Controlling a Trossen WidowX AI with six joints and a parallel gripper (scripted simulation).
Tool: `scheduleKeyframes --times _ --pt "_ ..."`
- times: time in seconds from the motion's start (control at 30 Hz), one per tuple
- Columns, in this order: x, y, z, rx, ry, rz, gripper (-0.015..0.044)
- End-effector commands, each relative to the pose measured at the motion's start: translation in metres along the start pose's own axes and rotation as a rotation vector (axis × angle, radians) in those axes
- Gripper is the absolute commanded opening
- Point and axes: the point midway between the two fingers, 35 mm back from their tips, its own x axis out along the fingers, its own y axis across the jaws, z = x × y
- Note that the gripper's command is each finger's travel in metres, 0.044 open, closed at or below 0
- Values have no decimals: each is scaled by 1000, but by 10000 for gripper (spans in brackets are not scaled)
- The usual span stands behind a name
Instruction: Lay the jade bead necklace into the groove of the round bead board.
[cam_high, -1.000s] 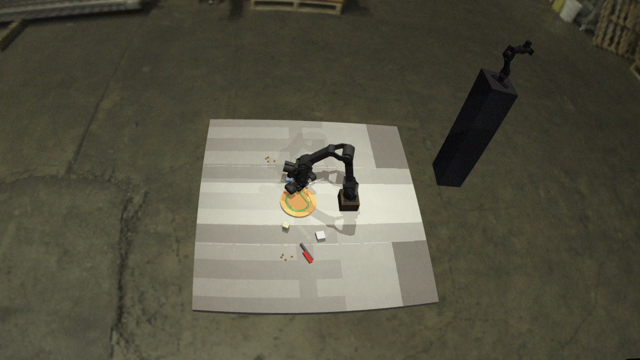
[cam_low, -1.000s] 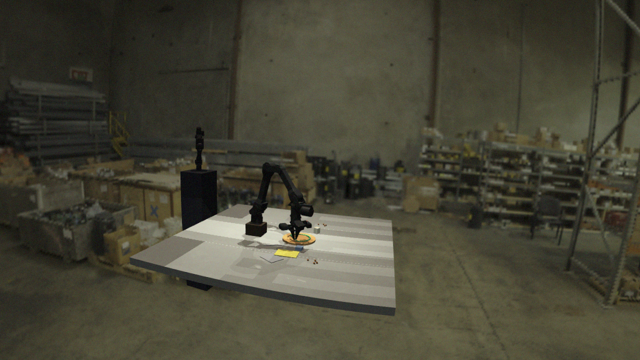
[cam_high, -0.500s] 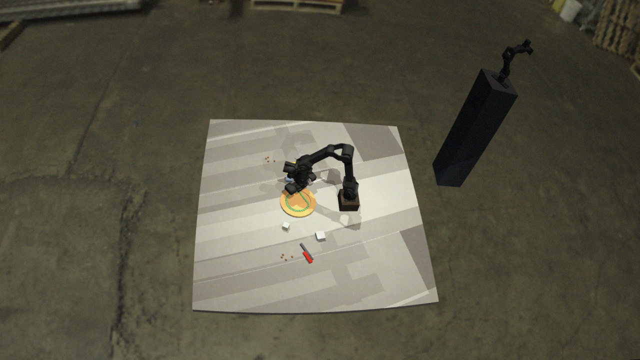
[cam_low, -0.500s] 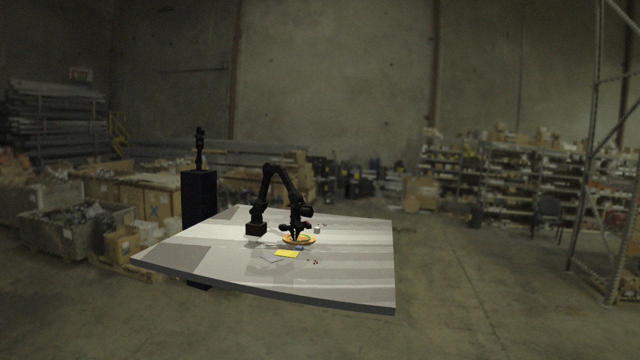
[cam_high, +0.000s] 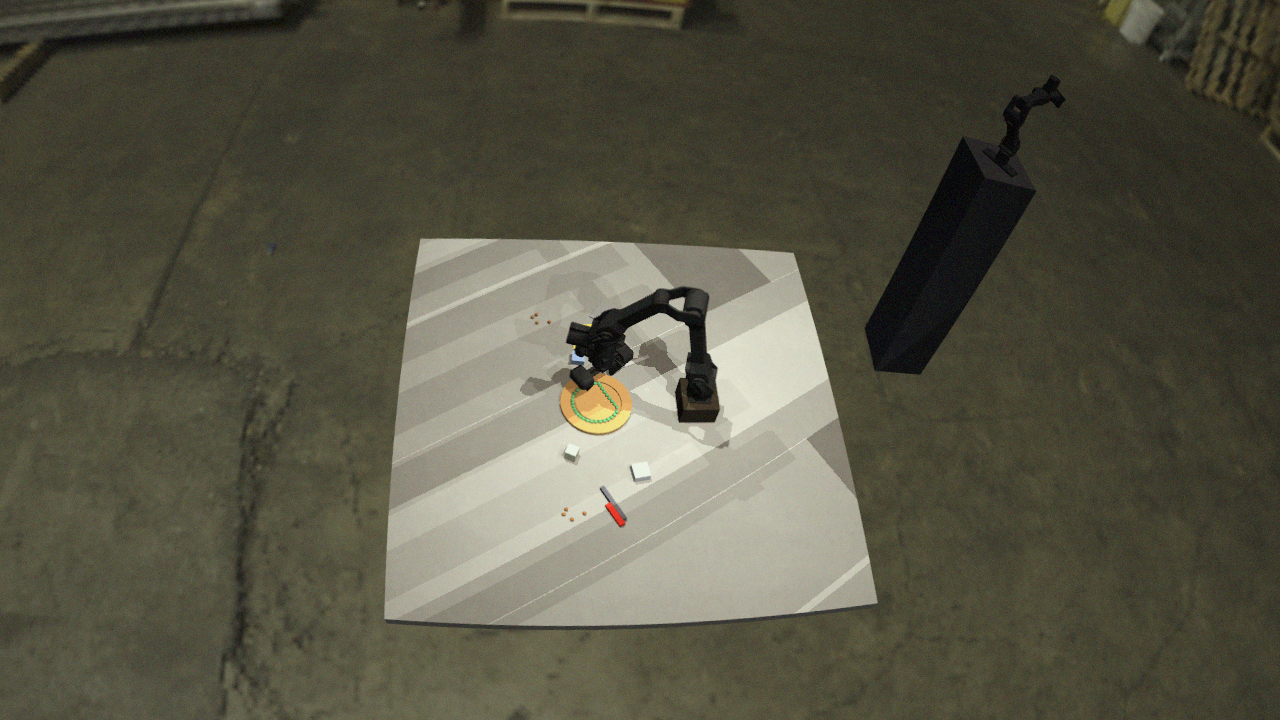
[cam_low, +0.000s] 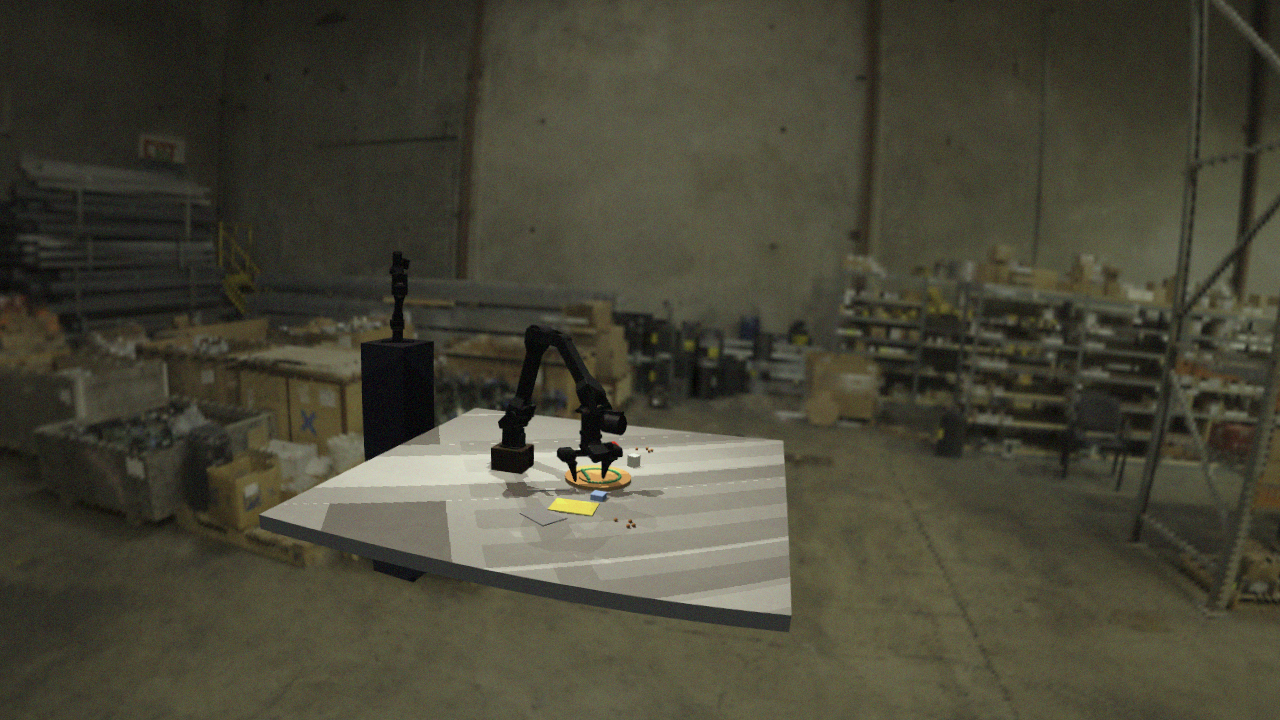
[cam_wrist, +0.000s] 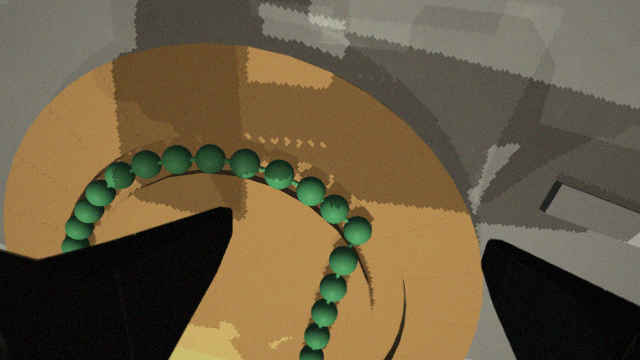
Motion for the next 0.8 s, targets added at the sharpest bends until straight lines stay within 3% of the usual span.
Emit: scheduleKeyframes --times 0.0,0.57,0.77 --pt "-3 0 0 -3 2 -1 440" --pt "-3 0 0 -3 2 -1 440" --pt "-15 10 -30 132 4 0 282"
